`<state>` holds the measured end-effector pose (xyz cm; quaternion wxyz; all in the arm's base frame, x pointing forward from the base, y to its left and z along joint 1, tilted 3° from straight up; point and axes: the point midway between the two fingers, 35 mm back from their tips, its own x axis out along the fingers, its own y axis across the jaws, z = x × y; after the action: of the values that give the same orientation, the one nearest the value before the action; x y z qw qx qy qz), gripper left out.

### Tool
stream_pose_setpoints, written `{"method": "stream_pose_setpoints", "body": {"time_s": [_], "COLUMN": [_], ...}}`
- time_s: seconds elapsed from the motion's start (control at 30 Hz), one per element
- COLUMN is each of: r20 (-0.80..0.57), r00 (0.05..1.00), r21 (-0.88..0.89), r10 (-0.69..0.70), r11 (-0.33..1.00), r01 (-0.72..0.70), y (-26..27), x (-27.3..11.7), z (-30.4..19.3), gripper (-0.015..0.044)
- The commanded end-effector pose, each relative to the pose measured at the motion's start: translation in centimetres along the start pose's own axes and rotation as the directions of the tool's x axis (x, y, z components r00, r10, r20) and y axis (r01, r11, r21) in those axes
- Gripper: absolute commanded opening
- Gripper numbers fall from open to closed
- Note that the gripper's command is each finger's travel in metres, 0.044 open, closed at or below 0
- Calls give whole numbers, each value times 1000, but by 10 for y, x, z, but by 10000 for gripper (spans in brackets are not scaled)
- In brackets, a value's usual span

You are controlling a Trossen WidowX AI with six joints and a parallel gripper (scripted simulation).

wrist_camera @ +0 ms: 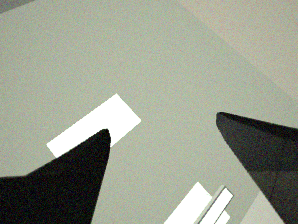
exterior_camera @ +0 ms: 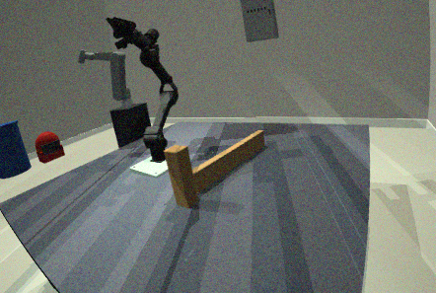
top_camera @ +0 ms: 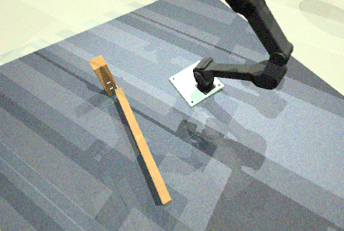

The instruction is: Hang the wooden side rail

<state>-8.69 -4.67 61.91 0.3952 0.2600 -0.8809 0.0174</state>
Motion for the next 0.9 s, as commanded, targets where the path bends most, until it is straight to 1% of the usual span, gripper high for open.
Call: {"method": "stream_pose_setpoints", "body": {"time_s": [0.0, 0.03, 0.2, 0.33, 0.47, 0.67, 0.87], "r20": [-2, -8, -61, -102, -141, -192, -235], "r00": [1000, 1000, 984, 953, 904, 798, 656], "r21": [-8, -31, -256, -431, -589, -781, -908], "r10": [-5, -20, -165, -285, -404, -571, -717], "r11": [1000, 999, 956, 876, 768, 581, 404], "r01": [5, 19, 144, 216, 252, 228, 115], "y": [-2, -8, -65, -111, -155, -215, -267], "x": [0, 0, -6, -18, -36, -74, -122], "z": [0, 1, 10, 19, 28, 43, 60], "gripper": [426, 440, 440, 440, 440, 440, 440]}}
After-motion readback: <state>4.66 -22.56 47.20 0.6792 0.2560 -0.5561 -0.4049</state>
